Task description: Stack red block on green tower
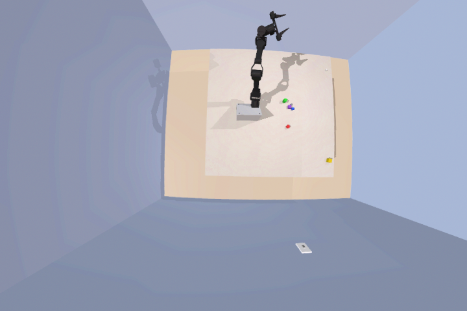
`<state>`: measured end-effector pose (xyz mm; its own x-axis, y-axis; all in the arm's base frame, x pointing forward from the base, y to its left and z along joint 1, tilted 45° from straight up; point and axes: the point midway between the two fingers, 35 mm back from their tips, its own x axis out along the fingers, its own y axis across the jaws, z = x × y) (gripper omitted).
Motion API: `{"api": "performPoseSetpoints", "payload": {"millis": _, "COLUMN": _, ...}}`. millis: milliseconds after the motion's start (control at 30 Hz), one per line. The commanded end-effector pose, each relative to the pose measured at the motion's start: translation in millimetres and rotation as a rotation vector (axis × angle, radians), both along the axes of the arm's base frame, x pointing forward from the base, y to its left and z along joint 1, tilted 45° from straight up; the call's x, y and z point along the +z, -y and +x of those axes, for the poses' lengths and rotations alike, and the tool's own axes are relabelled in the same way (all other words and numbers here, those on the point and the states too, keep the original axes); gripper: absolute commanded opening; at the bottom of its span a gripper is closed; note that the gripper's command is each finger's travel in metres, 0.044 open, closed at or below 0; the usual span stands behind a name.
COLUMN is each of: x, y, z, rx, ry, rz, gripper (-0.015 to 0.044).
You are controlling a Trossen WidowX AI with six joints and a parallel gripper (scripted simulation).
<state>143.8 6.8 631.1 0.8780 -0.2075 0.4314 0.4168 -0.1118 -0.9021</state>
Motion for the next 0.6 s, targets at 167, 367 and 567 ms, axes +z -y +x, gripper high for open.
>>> {"api": "performPoseSetpoints", "payload": {"millis": 167, "x": 6, "y": -43, "z": 18, "rx": -0.016, "ry": 0.052, "rz": -0.066, "gripper": 0.044}}
{"api": "performPoseSetpoints", "payload": {"millis": 367, "x": 4, "y": -79, "z": 50, "rx": -0.028, "ry": 0.084, "rz": -0.138, "gripper": 0.044}}
{"api": "performPoseSetpoints", "payload": {"millis": 567, "x": -6, "y": -105, "z": 83, "rx": -0.009, "ry": 0.074, "rz": -0.191, "gripper": 0.044}}
